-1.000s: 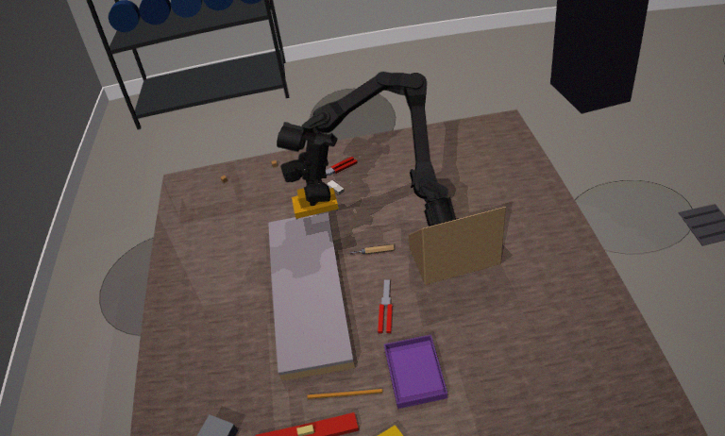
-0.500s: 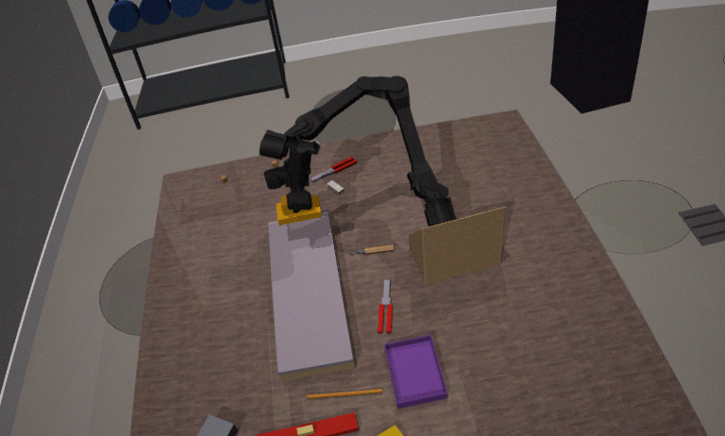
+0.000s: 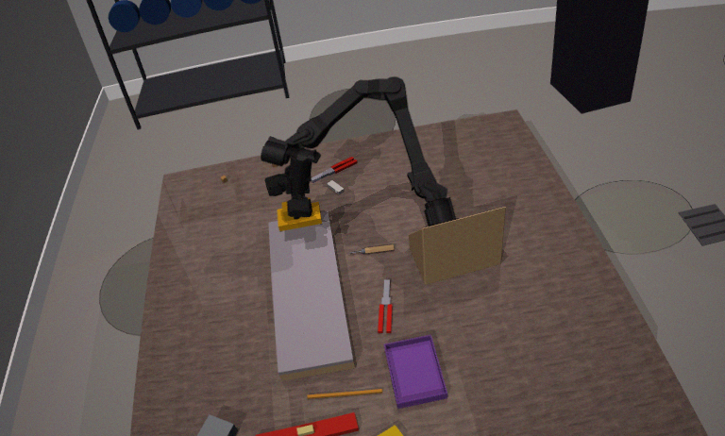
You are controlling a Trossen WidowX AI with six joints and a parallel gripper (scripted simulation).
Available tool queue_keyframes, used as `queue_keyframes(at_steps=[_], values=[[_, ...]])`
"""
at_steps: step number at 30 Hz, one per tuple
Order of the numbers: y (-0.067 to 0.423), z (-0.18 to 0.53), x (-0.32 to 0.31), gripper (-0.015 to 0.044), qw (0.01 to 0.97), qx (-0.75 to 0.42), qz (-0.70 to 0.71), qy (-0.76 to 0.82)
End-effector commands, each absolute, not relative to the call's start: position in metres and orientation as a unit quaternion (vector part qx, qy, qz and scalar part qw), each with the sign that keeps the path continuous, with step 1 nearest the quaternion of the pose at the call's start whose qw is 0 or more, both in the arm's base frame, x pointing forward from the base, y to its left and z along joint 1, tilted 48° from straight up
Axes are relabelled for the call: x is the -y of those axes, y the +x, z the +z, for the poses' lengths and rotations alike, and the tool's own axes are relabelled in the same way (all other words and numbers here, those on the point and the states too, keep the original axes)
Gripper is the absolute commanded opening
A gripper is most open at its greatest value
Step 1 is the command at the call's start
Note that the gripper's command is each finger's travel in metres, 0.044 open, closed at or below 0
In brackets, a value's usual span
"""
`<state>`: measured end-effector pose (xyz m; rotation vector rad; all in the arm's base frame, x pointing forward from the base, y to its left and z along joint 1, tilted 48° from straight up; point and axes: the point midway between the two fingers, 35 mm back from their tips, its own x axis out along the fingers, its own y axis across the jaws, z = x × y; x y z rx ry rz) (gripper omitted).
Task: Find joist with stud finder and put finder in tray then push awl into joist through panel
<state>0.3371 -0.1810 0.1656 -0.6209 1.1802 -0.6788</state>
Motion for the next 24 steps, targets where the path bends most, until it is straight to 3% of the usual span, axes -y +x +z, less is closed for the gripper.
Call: queue_keyframes(at_steps=[1,24], values=[[0.338,0.161,0.186,0.0000,0.734,-0.536,-0.305,-0.284],[0.335,0.138,0.214,0.0000,0.734,-0.535,-0.306,-0.286]])
